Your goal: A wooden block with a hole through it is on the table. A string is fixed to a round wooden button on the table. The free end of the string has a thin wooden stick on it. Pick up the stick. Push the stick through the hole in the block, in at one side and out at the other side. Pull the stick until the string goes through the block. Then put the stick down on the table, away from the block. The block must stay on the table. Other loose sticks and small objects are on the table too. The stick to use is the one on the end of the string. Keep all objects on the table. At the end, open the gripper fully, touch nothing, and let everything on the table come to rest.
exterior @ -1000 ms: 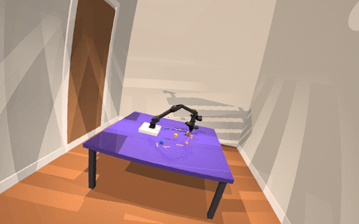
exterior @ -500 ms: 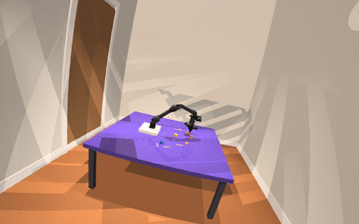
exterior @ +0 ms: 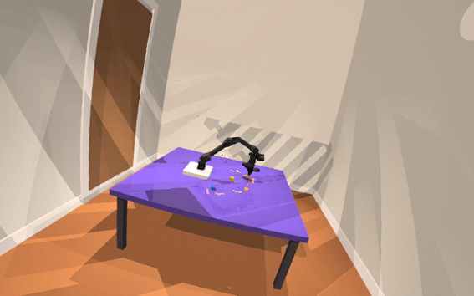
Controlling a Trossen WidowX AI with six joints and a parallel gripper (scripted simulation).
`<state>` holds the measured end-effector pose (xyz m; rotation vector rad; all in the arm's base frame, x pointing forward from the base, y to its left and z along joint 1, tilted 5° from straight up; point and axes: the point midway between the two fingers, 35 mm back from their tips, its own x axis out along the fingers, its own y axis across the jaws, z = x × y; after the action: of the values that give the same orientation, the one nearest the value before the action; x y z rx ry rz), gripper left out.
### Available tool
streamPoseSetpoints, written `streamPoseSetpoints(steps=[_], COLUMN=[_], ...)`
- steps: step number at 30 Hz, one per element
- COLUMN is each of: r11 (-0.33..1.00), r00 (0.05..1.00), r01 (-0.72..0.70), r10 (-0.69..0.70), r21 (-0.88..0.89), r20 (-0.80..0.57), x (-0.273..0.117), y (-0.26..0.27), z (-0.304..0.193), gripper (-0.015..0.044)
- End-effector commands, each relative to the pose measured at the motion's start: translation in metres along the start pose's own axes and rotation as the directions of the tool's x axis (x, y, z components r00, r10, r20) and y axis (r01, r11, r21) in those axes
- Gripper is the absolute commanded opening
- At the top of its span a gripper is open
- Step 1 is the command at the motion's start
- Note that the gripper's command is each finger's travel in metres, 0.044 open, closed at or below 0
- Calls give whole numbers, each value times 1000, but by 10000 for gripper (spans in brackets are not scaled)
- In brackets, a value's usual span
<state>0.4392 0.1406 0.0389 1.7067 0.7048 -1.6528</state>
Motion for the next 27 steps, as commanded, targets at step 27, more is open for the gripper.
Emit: streamPoseSetpoints(steps=[27], r11=[1000], r00=[1000], r01=[3], r10=[-3], r21=[3], r20=[-1], x=[25], y=[-26], z=[17], gripper=[0])
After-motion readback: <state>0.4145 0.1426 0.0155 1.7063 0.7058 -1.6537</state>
